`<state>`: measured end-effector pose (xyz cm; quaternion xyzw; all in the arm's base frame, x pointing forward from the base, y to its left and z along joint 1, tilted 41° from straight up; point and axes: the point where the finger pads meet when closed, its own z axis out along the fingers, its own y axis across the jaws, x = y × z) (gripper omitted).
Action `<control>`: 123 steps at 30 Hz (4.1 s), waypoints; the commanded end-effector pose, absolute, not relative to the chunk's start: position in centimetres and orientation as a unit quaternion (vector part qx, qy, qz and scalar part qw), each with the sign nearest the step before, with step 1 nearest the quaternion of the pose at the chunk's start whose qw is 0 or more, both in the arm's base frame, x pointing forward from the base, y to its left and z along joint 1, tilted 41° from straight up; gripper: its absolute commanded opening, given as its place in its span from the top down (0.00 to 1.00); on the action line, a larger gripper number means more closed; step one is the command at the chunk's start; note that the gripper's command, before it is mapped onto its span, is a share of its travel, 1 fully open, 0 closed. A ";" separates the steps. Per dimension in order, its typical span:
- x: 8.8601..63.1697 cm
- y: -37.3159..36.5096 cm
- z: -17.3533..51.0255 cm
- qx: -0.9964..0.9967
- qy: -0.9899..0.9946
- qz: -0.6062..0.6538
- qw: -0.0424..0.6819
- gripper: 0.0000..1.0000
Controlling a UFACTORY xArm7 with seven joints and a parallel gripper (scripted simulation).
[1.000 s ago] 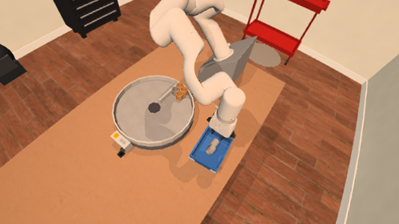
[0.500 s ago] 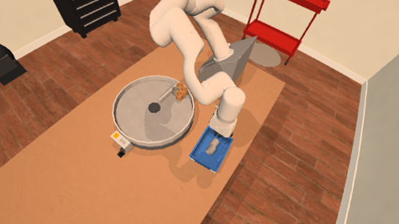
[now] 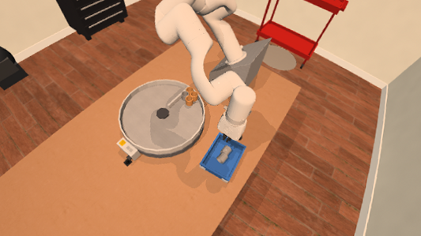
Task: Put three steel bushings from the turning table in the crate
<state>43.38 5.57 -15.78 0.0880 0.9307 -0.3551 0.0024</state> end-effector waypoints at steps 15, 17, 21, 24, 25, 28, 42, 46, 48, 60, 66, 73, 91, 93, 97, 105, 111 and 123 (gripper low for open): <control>38.9 -1.1 -9.0 0.052 0.927 -0.359 0.098 0.90; 38.3 -1.9 -8.2 0.047 0.925 -0.360 0.110 0.90; 37.8 -2.8 -7.3 0.043 0.924 -0.361 0.121 0.90; 36.5 -4.7 -5.5 0.033 0.920 -0.361 0.147 0.90; 36.3 -5.0 -5.2 0.031 0.920 -0.361 0.151 0.90; 35.6 -6.3 -4.0 0.025 0.916 -0.363 0.167 0.90; 32.0 -11.7 1.3 -0.004 0.901 -0.363 0.239 0.90; 30.9 -13.2 2.7 -0.012 0.895 -0.363 0.258 0.90; 30.4 -13.9 3.3 -0.016 0.893 -0.362 0.268 0.90; 29.0 -16.1 5.5 -0.027 0.883 -0.362 0.297 0.90; 28.6 -16.5 5.9 -0.030 0.881 -0.362 0.303 0.90; 28.5 -16.5 6.0 -0.031 0.881 -0.362 0.305 0.90; 28.6 -16.7 6.1 -0.031 0.881 -0.361 0.305 0.90; 28.6 -16.7 6.1 -0.031 0.881 -0.361 0.305 0.90; 28.6 -16.7 6.1 -0.031 0.881 -0.361 0.305 0.90; 28.6 -16.7 6.1 -0.031 0.881 -0.361 0.305 0.90; 28.5 -17.5 5.2 -0.031 0.881 -0.361 0.305 0.90; 28.3 -18.3 4.3 -0.031 0.881 -0.361 0.305 0.90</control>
